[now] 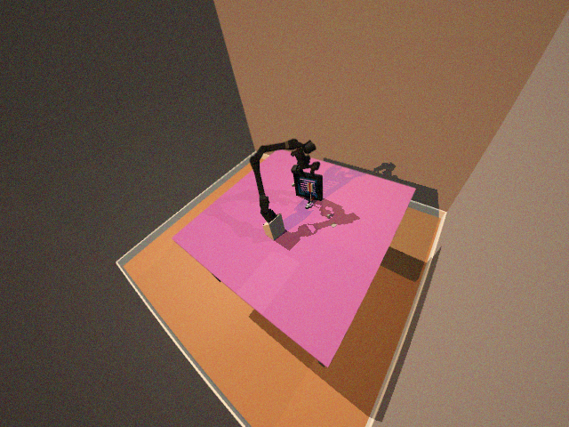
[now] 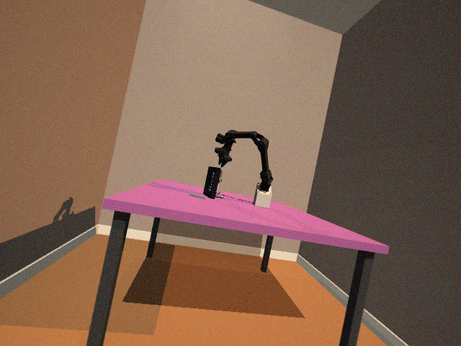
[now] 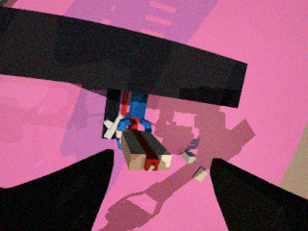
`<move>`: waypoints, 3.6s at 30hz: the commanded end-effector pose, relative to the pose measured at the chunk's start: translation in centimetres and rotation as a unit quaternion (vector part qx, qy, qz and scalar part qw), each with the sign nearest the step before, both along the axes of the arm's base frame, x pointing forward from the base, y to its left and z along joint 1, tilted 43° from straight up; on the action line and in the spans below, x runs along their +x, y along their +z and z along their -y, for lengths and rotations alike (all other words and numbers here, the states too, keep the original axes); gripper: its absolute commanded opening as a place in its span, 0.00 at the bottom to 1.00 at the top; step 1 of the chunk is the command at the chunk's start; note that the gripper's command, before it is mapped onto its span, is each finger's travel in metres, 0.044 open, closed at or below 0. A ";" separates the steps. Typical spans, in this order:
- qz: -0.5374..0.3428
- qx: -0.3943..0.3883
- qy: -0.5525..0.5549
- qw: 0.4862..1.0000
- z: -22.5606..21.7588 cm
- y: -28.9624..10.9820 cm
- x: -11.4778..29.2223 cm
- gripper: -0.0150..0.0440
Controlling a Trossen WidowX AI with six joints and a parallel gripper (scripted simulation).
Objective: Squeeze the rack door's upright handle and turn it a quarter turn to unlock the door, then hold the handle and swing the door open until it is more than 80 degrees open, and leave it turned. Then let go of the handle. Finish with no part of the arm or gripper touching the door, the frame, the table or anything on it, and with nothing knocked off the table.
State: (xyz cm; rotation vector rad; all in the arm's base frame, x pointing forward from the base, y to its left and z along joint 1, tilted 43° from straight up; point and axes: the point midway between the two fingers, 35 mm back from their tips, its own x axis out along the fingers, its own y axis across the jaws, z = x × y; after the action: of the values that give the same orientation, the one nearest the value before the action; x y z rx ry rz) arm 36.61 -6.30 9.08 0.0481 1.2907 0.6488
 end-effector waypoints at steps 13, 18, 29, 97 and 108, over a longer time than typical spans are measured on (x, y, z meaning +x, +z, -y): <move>-0.089 0.117 0.022 0.989 0.9 -2.0 -1.0 0.73; -0.089 0.117 0.022 0.989 0.7 -2.4 -1.0 0.73; -0.089 0.117 0.022 0.989 -0.5 -3.7 -0.9 0.73; -0.257 0.124 -0.227 0.931 -3.7 -7.2 -1.3 0.27; -0.387 0.119 -0.429 0.807 -3.7 -7.2 -1.3 0.27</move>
State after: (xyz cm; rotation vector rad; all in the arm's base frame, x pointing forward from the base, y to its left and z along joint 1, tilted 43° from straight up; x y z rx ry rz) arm 35.23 -2.57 1.88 1.0455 1.7223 0.0700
